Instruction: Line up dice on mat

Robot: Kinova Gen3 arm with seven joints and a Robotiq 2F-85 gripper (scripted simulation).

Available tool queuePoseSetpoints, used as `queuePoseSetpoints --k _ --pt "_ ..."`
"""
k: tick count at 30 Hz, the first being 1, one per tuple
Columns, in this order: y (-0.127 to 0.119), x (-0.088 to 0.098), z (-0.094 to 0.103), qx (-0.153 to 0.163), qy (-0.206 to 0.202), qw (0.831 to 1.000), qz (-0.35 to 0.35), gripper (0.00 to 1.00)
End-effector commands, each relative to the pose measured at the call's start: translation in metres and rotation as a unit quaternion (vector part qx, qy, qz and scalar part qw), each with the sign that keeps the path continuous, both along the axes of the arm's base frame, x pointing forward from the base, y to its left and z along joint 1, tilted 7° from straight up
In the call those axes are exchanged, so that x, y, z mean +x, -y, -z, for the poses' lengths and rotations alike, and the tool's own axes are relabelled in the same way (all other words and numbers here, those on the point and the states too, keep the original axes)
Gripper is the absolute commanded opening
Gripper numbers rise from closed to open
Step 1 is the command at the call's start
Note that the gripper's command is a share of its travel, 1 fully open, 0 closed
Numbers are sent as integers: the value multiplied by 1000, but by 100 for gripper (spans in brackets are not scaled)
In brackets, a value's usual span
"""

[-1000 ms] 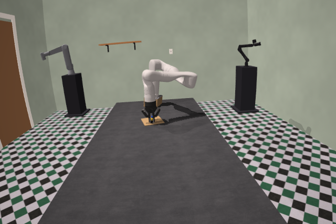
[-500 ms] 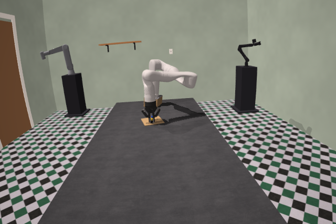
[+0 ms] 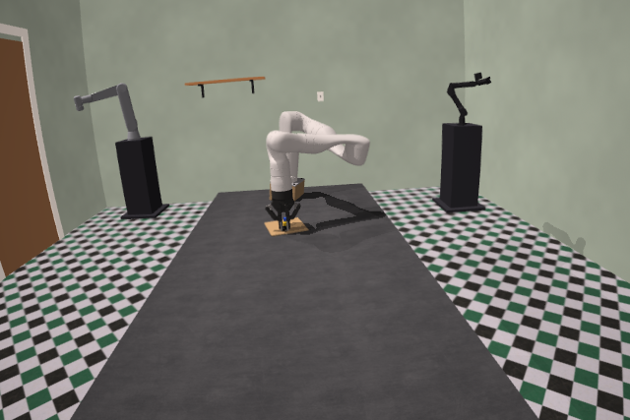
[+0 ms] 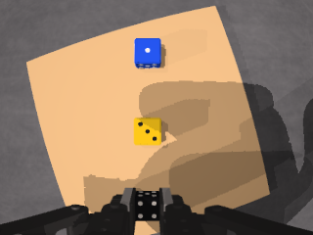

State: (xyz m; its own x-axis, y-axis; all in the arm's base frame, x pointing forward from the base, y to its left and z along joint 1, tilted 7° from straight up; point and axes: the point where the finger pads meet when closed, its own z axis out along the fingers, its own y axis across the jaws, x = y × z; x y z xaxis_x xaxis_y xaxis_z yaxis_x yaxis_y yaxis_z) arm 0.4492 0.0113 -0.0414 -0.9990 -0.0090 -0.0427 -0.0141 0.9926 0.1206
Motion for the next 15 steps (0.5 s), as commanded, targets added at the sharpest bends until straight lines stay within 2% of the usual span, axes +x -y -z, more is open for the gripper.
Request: queuePoseSetpoints --k 1,2,6,7,15 --pt "0 0 -1 0 1 1000 0 11" --pt "0 0 -1 0 1 1000 0 15" --pt "0 0 -1 0 1 1000 0 15" --pt "0 0 -1 0 1 1000 0 19" --pt "0 0 -1 0 1 1000 0 27"
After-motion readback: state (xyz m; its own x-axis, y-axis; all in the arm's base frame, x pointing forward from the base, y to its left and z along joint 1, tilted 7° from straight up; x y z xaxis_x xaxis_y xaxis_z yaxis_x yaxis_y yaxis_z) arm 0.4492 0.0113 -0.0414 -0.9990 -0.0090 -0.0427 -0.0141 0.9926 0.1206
